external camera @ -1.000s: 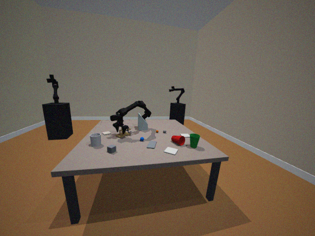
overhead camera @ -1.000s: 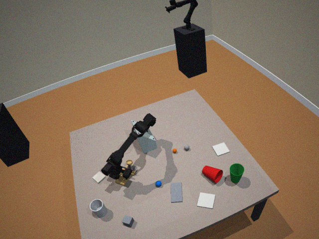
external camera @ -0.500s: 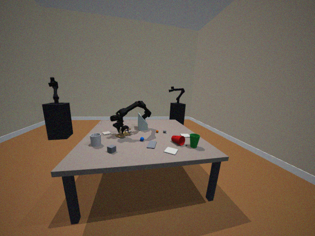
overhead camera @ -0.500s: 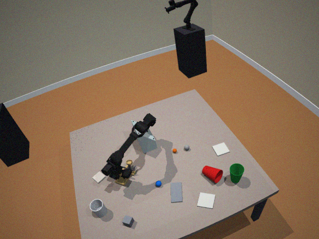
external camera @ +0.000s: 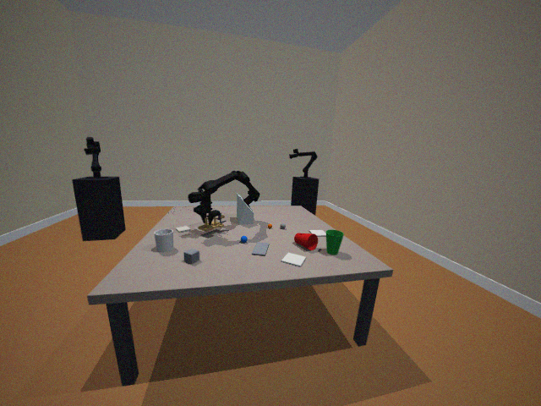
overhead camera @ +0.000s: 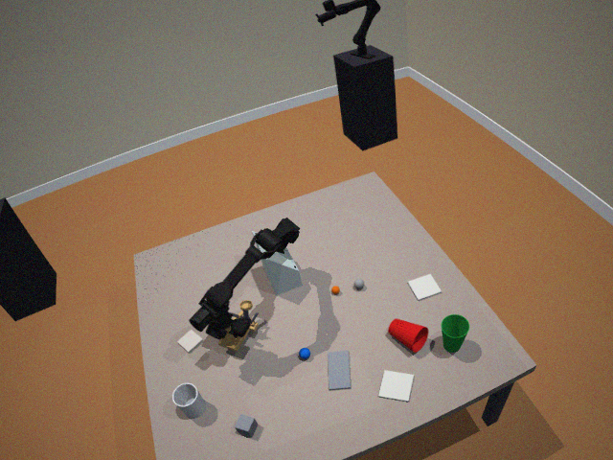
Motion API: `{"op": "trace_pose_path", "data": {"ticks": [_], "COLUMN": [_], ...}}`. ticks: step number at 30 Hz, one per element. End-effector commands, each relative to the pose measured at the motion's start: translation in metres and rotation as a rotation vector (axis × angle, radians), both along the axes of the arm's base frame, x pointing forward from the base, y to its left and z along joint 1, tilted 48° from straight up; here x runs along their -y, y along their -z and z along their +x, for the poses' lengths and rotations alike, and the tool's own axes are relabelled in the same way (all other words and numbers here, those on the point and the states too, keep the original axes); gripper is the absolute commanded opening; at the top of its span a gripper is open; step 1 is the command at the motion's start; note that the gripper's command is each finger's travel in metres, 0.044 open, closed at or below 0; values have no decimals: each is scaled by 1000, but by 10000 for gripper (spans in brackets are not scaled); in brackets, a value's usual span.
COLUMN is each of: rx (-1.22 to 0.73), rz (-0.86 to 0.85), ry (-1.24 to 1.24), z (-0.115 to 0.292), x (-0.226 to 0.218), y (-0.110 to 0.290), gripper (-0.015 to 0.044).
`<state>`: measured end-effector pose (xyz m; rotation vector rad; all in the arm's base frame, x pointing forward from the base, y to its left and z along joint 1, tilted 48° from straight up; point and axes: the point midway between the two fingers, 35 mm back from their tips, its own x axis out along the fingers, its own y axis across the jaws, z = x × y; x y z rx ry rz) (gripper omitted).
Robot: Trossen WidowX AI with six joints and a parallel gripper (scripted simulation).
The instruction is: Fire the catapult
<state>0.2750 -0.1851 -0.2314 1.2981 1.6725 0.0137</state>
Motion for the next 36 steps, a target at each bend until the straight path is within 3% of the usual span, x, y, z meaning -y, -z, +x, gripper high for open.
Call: {"op": "trace_pose_path", "data": {"ticks": [1, 36], "rx": [15, 10], "rz": [-19, -15], "ry": [0, -6], "z": [4, 9], "x": [11, -25], "y": [-8, 24], "gripper": [0, 0]}}
